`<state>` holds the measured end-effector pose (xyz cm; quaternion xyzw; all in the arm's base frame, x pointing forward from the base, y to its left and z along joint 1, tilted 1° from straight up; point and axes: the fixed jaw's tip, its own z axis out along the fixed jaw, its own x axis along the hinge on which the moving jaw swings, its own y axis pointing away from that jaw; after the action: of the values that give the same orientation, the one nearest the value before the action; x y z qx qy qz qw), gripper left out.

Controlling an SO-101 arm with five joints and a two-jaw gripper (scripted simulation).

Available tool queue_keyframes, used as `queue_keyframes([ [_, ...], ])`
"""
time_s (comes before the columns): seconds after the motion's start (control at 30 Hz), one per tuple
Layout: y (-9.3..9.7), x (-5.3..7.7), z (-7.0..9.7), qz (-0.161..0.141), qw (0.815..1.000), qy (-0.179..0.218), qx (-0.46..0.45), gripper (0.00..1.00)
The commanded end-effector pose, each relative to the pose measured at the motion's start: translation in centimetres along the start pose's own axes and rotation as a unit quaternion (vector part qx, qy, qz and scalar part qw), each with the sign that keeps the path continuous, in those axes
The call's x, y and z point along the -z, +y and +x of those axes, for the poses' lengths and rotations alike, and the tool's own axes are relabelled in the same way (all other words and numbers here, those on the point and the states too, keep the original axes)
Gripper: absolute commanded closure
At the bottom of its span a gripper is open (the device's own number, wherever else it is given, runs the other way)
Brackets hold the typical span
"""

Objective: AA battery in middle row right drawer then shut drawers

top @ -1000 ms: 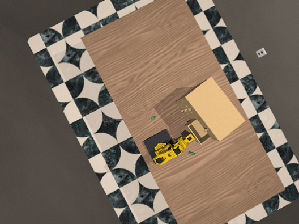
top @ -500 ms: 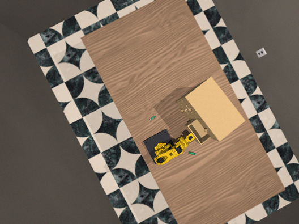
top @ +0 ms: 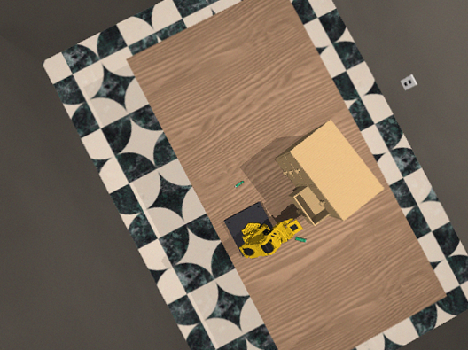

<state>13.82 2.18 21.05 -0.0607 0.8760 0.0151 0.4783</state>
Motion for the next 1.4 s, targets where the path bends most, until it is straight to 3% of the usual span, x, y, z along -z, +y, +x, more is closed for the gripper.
queue_keyframes([
  [0.0,-0.1,2.6,-1.6,0.002,0.998,-0.055,-0.005,0.79],
  [0.07,-0.1,3.2,-1.8,0.003,0.998,-0.070,-0.006,0.79],
  [0.6,-0.1,3.2,-1.8,0.003,0.998,-0.070,-0.006,0.79],
  [0.83,-2.9,3.3,-1.7,0.103,0.991,-0.066,-0.061,0.79],
  [1.1,-5.9,4.1,-1.0,0.215,0.967,-0.061,-0.123,0.79],
  [1.17,-5.9,4.1,-1.0,0.215,0.967,-0.061,-0.123,0.79],
  [1.37,-8.0,5.1,-0.3,0.298,0.938,-0.056,-0.168,0.79],
])
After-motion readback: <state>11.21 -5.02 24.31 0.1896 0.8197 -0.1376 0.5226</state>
